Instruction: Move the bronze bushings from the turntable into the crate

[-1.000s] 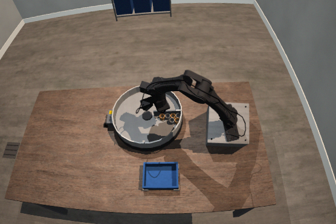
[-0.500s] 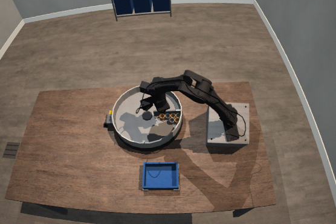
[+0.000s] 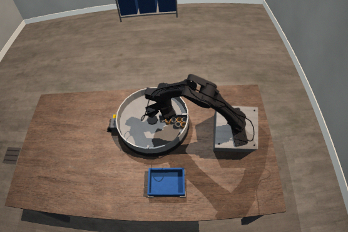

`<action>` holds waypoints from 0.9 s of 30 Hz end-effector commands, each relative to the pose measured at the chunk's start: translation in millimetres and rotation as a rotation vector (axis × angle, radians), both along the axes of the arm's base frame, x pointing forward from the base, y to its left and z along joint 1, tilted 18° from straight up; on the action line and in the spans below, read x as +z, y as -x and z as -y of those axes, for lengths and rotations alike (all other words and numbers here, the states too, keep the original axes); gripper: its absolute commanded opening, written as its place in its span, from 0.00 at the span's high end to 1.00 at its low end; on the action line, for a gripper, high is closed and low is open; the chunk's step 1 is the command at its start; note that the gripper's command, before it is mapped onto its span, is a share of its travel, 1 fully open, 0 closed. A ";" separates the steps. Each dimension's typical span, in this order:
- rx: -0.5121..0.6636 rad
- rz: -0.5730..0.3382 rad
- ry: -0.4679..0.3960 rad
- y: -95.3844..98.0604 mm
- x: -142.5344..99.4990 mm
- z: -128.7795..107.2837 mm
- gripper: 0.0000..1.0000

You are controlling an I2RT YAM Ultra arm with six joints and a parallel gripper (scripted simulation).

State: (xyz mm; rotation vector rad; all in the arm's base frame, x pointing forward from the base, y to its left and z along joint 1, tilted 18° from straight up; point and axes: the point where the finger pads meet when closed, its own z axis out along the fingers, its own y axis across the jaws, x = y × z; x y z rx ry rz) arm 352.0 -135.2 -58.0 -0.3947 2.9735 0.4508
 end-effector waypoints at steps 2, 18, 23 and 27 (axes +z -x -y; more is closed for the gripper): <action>-0.031 0.023 0.006 -6.7 -4.0 9.9 0.87; -0.025 0.037 0.014 -8.9 6.2 9.6 0.87; -0.025 0.037 0.014 -8.9 6.2 9.6 0.87; -0.025 0.037 0.014 -8.9 6.2 9.6 0.87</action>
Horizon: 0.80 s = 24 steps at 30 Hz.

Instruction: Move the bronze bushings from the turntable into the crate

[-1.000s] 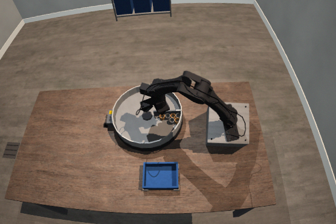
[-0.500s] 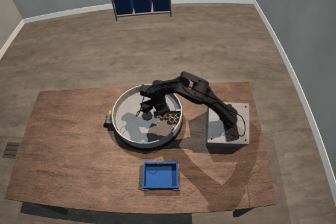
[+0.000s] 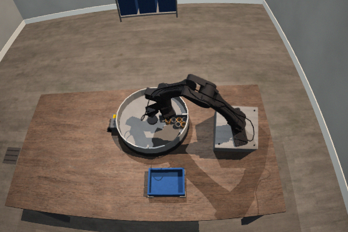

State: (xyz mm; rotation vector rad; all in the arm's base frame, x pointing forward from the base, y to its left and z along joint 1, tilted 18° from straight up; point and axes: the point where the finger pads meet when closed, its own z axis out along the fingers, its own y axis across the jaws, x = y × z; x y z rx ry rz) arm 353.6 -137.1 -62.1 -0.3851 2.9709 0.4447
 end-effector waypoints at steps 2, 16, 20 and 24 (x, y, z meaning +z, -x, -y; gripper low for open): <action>-0.019 0.033 0.011 -7.2 10.3 7.8 0.87; -0.014 0.017 0.002 -0.7 10.5 1.2 0.87; -0.014 0.017 0.002 -0.7 10.5 1.2 0.87; -0.014 0.017 0.002 -0.7 10.5 1.2 0.87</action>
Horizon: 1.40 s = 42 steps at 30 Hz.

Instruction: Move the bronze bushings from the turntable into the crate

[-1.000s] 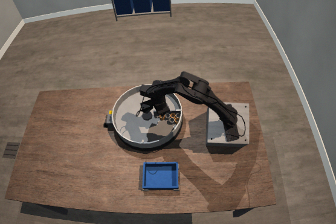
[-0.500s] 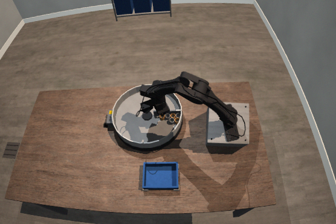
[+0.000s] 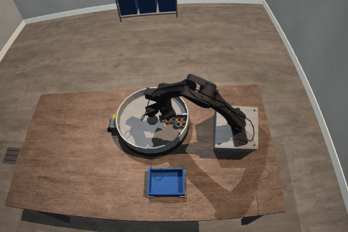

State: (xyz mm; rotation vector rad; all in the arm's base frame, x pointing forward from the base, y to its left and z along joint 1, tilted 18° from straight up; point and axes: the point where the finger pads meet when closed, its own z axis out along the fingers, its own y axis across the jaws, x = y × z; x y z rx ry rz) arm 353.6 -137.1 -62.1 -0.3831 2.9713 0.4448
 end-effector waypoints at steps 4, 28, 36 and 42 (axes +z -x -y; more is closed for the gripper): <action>-0.013 0.017 0.002 -0.7 10.5 1.2 0.87; -0.013 0.015 0.001 -0.1 10.2 0.6 0.87; -0.008 0.004 -0.006 3.3 9.9 -3.9 0.87; -0.008 0.004 -0.006 3.3 9.9 -3.9 0.87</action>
